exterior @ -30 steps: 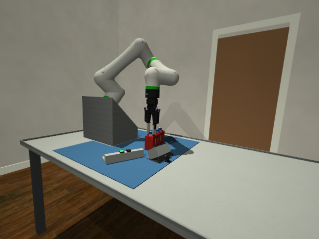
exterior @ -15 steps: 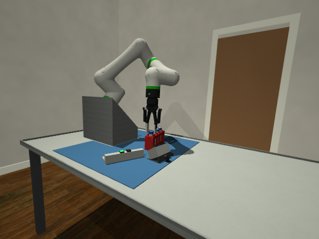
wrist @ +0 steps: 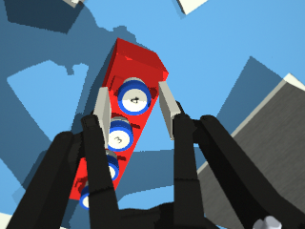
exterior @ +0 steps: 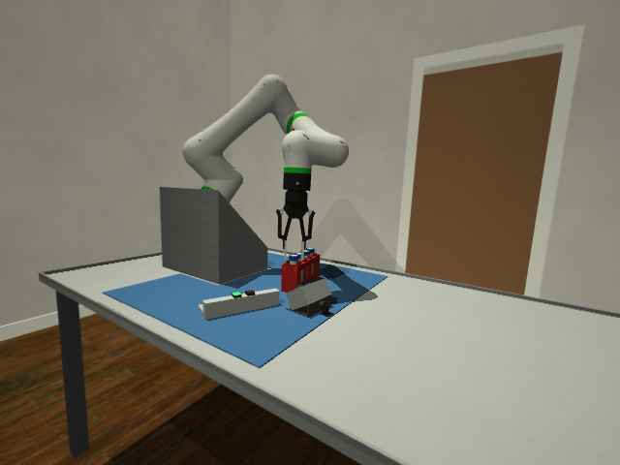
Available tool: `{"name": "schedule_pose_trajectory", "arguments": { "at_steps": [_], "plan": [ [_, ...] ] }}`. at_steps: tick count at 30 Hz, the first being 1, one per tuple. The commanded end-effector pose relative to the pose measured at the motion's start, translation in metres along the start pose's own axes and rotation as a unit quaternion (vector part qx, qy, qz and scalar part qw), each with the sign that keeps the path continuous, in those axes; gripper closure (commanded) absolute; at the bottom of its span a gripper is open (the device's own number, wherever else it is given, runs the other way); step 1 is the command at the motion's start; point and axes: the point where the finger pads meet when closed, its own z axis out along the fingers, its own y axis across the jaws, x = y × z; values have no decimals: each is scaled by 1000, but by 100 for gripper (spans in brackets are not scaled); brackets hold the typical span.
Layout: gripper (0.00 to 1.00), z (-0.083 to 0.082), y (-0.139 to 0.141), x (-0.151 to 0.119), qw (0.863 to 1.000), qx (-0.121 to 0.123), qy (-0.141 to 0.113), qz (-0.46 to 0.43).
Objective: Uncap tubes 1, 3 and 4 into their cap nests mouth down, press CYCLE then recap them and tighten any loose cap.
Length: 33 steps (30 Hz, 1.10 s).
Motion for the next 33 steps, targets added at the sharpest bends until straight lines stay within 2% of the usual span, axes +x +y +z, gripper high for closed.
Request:
{"name": "schedule_pose_trajectory", "arguments": {
  "at_steps": [1,3,4,18,21,24,28,33],
  "plan": [
    [65,0,0,0,999,6,-2,-33],
    [65,0,0,0,999,6,-2,-33],
    [100,0,0,0,999,6,-2,-33],
    [100,0,0,0,999,6,-2,-33],
    [100,0,0,0,999,6,-3,42],
    [100,0,0,0,998,6,-3,67],
    [100,0,0,0,986,5,-3,166],
    [100,0,0,0,958,5,-4,288]
  ]
}}
